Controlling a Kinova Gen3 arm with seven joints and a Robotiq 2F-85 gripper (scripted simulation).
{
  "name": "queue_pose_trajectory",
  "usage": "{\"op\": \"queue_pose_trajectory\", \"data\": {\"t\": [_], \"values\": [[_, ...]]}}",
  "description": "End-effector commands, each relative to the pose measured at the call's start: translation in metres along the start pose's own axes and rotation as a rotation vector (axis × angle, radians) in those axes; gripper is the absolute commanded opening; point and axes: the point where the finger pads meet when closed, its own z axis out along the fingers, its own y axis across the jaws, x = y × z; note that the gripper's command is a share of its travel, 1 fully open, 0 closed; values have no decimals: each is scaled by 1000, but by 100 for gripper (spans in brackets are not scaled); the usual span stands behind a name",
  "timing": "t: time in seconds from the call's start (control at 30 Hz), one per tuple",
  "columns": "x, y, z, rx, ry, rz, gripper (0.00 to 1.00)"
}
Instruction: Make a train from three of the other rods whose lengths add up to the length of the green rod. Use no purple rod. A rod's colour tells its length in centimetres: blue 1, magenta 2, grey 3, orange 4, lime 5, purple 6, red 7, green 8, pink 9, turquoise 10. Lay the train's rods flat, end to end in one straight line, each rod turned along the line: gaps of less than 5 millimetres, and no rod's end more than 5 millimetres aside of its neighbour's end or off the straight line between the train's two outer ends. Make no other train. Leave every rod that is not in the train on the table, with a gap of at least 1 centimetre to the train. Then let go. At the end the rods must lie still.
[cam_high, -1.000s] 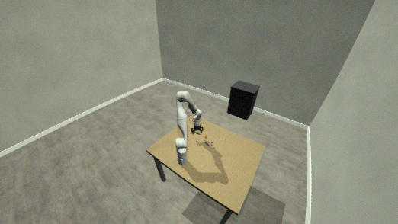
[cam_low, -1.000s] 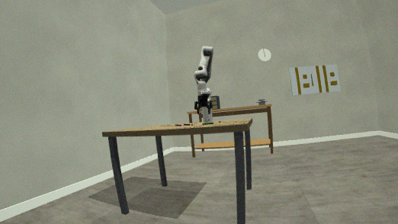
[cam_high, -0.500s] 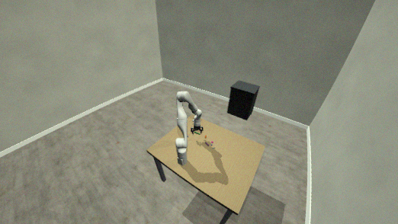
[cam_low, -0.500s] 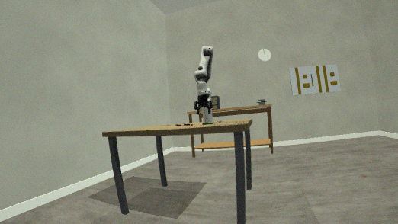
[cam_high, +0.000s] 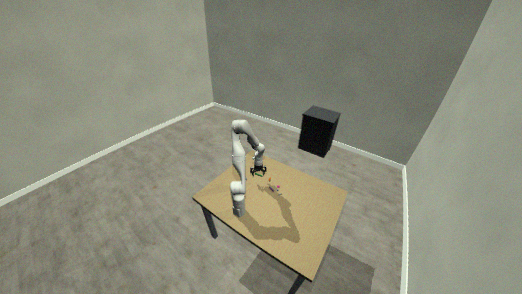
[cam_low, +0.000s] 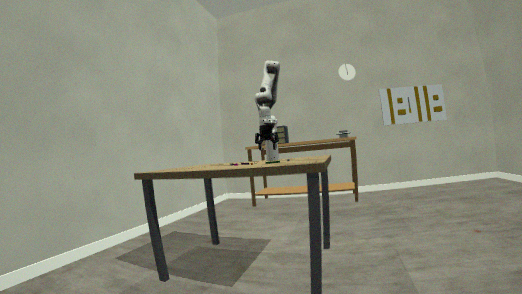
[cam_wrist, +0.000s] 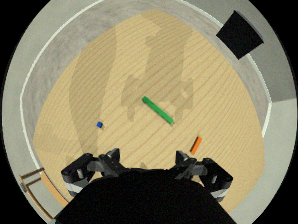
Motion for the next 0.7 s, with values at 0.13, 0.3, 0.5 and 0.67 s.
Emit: {"op": "queue_pose_trajectory", "data": {"t": [0.13, 0.3, 0.5, 0.67], "values": [[0, 0, 0, -1, 1, 0, 100], [0, 0, 0, -1, 1, 0, 100], [0, 0, 0, -1, 1, 0, 100], [0, 0, 0, -1, 1, 0, 100]]}}
